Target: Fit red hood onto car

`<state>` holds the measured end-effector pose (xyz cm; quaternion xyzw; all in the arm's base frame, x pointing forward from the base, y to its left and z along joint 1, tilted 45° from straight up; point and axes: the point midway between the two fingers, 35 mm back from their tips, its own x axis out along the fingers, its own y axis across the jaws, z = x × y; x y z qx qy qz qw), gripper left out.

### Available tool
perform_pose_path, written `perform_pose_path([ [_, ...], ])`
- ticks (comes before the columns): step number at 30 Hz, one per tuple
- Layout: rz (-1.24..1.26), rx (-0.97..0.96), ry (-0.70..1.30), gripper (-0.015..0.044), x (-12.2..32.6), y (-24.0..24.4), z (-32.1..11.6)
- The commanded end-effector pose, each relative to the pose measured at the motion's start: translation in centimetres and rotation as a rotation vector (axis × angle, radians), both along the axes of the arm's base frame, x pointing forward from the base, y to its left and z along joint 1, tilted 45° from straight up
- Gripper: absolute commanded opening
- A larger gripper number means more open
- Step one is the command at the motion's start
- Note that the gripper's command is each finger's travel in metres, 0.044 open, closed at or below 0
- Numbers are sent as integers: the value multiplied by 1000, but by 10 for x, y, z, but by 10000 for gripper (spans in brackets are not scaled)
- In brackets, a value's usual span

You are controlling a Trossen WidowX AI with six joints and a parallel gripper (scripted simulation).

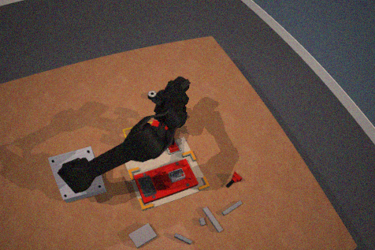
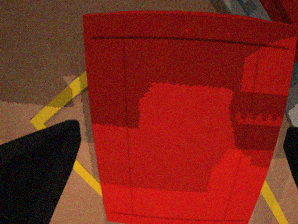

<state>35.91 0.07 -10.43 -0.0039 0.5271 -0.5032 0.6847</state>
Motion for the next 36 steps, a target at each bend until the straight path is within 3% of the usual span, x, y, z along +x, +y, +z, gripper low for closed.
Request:
perform_pose_path([
  [1,3,-3,2,440,0,-2,-1],
  [10,3,-3,2,440,-1,-5,-5],
  [13,0,0,0,361,0,-3,-3],
  [23,0,0,0,295,0,-3,-3],
  [34,0,2,1,6,0,4,3],
  [36,0,2,1,0,0,6,5],
])
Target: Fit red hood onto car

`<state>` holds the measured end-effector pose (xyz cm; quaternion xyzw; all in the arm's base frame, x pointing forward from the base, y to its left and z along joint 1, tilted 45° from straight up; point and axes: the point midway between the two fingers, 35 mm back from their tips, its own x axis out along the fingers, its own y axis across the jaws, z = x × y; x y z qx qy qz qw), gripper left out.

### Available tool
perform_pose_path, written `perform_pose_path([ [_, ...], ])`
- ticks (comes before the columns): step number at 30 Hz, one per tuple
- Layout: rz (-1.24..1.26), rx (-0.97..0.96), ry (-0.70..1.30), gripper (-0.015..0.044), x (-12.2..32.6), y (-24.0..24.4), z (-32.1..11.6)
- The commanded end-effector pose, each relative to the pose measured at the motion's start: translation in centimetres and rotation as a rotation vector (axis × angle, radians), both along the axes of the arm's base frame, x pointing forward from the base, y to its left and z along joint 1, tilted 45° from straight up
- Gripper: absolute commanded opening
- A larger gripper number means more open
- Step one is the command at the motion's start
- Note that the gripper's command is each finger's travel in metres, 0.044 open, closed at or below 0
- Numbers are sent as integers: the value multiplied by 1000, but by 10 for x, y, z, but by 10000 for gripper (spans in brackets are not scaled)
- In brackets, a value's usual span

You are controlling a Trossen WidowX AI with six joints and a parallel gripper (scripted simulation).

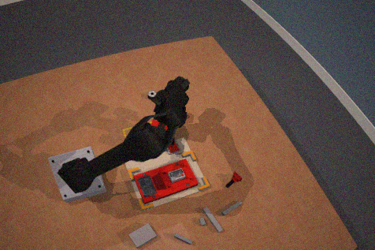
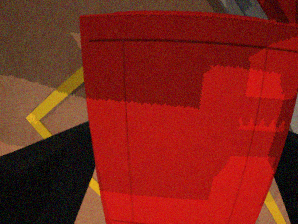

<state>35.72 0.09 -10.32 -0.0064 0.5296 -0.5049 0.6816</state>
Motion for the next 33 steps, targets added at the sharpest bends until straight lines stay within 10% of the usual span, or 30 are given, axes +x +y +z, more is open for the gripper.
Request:
perform_pose_path([
  [1,3,5,-9,0,2,6,5],
  [33,3,8,-8,0,7,58,58],
])
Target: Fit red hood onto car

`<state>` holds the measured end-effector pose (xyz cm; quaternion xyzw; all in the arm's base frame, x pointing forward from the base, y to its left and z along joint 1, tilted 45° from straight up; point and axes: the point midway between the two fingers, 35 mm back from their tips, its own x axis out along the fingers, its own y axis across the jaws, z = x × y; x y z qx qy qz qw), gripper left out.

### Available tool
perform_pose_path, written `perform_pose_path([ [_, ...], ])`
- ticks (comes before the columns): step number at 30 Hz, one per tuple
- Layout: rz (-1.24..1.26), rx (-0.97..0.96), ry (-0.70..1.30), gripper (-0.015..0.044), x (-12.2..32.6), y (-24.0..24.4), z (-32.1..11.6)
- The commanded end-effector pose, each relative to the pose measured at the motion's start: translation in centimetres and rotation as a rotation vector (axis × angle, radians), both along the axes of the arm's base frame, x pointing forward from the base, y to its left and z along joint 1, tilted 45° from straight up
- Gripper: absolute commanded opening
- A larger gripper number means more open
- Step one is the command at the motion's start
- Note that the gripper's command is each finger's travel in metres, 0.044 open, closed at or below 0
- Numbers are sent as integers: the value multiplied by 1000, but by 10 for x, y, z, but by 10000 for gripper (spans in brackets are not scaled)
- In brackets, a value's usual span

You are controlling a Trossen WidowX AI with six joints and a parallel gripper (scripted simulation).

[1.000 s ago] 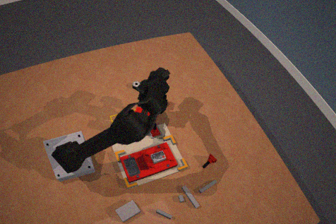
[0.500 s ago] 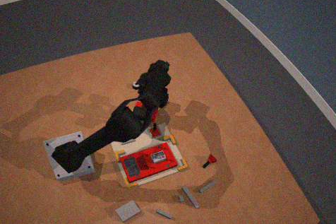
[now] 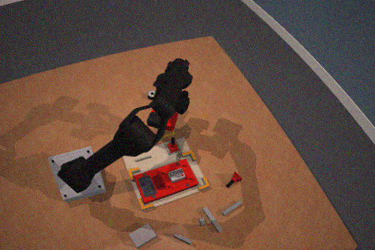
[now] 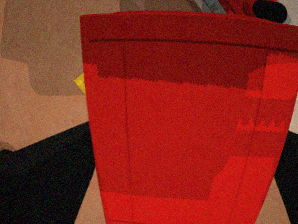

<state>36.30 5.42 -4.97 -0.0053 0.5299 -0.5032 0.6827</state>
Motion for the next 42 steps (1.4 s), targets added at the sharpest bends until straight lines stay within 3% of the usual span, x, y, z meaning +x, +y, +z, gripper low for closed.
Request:
perform_pose_path([
  [1,1,5,-6,0,1,6,5],
  [9,6,3,4,0,1,4,8],
  [42,271,70,290,0,-9,-79,97],
])
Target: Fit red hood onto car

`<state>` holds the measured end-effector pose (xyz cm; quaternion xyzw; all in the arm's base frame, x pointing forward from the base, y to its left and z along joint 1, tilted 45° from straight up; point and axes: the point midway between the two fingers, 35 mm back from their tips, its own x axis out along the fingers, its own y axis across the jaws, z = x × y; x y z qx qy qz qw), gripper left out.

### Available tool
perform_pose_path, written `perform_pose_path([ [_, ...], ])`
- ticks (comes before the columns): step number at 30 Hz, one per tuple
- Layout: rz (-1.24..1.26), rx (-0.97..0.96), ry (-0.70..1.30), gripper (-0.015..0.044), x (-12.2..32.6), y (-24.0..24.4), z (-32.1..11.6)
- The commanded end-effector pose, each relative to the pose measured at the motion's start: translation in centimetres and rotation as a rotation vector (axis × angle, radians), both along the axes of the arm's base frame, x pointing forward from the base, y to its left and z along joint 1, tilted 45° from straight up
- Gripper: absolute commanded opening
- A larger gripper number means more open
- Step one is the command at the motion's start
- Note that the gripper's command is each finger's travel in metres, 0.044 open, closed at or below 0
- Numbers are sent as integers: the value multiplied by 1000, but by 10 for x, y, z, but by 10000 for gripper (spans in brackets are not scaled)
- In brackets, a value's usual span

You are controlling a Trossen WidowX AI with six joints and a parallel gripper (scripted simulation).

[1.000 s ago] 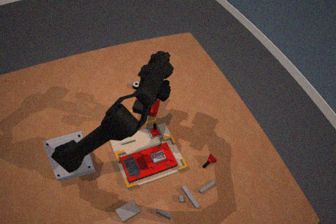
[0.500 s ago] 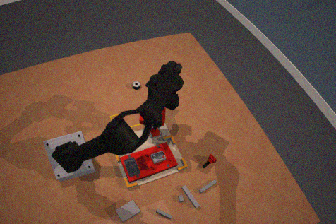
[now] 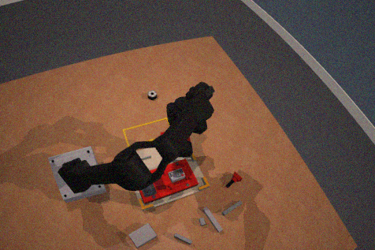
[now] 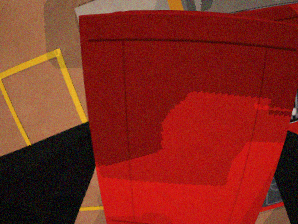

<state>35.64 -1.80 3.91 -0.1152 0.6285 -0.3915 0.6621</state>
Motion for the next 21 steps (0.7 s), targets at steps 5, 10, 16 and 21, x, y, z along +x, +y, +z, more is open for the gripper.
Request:
perform_pose_path([
  [5,64,12,61,0,-8,-19,20],
  [10,103,21,101,0,-14,-30,31],
  [16,151,31,149,0,-22,-43,43],
  [21,195,39,193,0,-29,-53,53],
])
